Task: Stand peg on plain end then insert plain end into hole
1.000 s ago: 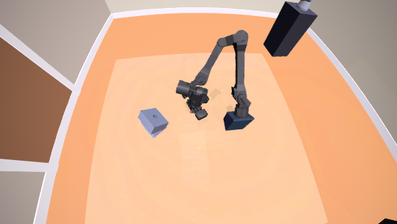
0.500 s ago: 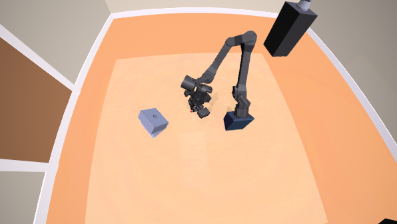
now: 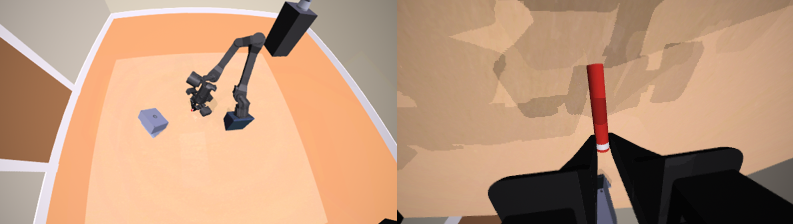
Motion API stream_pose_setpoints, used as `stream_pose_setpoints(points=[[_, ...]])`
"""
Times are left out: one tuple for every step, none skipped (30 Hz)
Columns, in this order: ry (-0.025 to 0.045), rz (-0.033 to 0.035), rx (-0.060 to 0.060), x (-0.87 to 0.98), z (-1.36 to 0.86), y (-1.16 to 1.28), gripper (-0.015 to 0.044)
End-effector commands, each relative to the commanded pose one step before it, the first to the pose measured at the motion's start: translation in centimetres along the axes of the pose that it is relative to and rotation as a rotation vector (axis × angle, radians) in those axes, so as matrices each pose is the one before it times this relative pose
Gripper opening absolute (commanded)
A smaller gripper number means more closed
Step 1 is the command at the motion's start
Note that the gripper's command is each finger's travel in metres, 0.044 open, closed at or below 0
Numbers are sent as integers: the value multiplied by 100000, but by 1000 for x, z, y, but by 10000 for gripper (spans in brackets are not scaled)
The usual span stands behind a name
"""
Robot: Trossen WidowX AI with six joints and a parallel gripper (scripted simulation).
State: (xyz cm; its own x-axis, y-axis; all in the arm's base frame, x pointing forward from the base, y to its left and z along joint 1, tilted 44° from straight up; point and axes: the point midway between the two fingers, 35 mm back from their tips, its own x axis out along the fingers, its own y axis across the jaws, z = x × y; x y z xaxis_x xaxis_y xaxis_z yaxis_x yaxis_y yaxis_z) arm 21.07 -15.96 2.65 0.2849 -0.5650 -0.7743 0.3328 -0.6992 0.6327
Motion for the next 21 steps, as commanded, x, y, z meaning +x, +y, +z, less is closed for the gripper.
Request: stream_pose_setpoints(points=[[3251, 175, 38, -232, 200, -2, 49], [865, 1, -6, -60, 32, 1, 49], [865, 1, -6, -60, 32, 1, 49], [865, 1, -6, -60, 32, 1, 49], [865, 1, -6, -60, 33, 1, 49], [865, 1, -6, -60, 33, 1, 49], [865, 1, -6, -60, 33, 1, 49], [865, 1, -7, -60, 33, 1, 49], [865, 1, -7, -60, 33, 1, 49], [864, 1, -7, -60, 33, 1, 49], [864, 1, -7, -60, 33, 1, 49], [864, 1, -7, -60, 33, 1, 49], [864, 1, -7, -60, 33, 1, 49], [864, 1, -7, -60, 33, 1, 49], [864, 1, -7, -60, 33, 1, 49], [864, 1, -7, -60, 33, 1, 49], [864, 1, -7, -60, 33, 1, 49], [864, 1, -8, -60, 33, 1, 49], [864, 1, -8, -60, 33, 1, 49], [864, 1, -8, -60, 33, 1, 49], [863, 1, -8, -60, 33, 1, 49]])
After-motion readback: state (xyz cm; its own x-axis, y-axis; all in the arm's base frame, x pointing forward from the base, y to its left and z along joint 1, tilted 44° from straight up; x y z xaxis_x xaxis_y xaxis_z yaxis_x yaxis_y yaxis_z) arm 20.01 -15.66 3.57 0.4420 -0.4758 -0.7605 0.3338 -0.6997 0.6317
